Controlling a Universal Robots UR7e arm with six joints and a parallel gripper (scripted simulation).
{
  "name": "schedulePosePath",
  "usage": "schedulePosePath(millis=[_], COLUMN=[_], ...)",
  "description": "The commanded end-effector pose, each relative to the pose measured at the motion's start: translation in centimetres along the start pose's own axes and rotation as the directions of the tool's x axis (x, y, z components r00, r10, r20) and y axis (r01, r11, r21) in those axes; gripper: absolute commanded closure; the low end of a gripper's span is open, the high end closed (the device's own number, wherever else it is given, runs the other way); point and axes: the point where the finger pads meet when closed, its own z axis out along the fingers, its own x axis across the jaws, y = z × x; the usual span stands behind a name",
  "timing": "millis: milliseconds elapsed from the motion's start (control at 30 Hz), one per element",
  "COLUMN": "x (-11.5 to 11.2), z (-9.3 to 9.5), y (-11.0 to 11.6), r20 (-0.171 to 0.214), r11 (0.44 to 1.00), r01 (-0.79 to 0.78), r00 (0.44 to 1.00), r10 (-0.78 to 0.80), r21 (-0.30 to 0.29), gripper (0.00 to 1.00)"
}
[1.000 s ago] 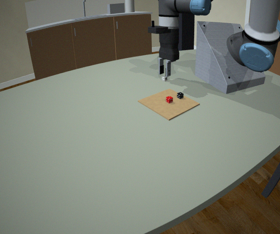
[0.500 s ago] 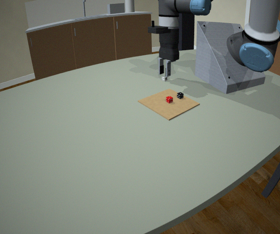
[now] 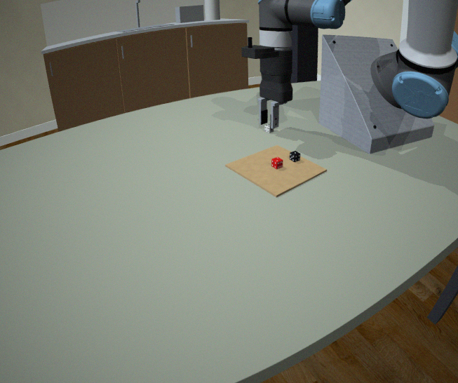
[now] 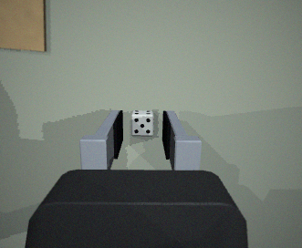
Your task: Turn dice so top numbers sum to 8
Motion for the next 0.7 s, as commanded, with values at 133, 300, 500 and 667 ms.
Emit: schedulePosePath(millis=[133, 300, 500, 667], x=[-0.15, -0.15, -0.15, -0.15], z=[1.20, 1.45, 1.46, 1.46], y=[0.02, 0.02, 0.02, 0.02], r20=[0.002, 0.002, 0.002, 0.002], r11=[1.000, 1.000, 1.000, 1.000], r01=[-0.001, -0.001, -0.001, -0.001], r00=[1.000, 1.000, 1.000, 1.000], r10=[0.001, 0.001, 0.001, 0.001], r21=[0.000, 0.000, 0.000, 0.000], gripper=[0.36, 0.36, 0.36, 0.36])
